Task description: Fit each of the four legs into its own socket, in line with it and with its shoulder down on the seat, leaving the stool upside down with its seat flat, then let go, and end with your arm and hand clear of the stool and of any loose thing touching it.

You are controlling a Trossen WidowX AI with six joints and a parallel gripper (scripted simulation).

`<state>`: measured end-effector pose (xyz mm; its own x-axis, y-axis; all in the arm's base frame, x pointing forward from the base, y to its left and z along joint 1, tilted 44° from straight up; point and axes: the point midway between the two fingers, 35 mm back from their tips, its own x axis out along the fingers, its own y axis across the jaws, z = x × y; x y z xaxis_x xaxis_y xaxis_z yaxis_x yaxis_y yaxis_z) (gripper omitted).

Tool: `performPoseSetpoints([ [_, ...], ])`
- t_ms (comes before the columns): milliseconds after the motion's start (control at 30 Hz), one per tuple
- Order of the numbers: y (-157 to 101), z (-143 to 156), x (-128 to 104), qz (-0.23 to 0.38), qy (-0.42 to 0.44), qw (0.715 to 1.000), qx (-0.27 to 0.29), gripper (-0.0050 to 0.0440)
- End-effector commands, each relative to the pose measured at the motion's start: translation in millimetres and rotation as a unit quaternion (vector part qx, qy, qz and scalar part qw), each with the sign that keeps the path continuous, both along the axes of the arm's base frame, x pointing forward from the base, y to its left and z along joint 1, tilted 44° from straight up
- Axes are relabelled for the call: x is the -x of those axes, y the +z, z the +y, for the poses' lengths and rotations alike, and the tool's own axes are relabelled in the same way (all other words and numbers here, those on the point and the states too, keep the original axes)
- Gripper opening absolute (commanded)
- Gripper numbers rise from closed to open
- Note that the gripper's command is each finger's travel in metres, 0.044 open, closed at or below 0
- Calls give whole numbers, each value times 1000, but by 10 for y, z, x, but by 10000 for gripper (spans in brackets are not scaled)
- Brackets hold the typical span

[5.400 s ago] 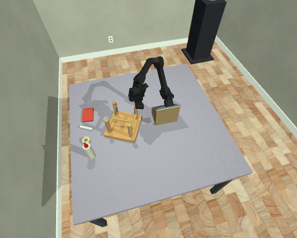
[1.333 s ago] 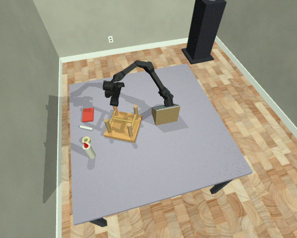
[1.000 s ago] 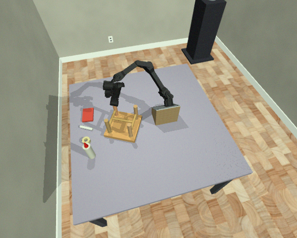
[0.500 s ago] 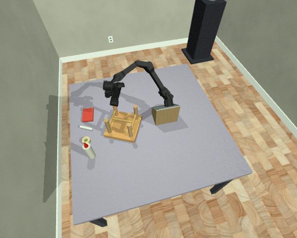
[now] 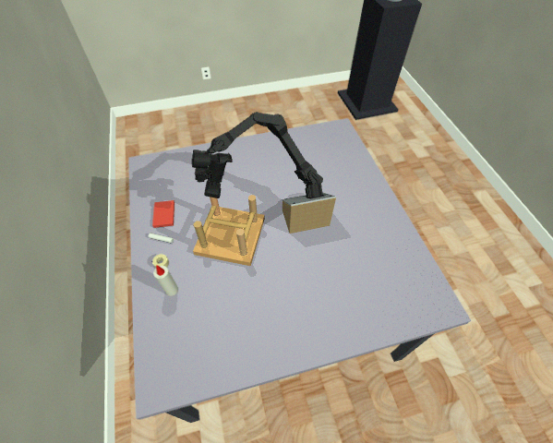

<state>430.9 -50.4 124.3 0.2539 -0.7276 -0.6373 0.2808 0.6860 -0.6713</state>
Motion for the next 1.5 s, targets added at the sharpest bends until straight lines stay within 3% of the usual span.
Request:
performPoseSetpoints([
  [0,-191,-188,54,22,-20,1000,-4,0],
  [667,-200,-197,53,21,-19,1000,-4,0],
  [1467,41,40,-1,8,-7,1000,-1,0],
])
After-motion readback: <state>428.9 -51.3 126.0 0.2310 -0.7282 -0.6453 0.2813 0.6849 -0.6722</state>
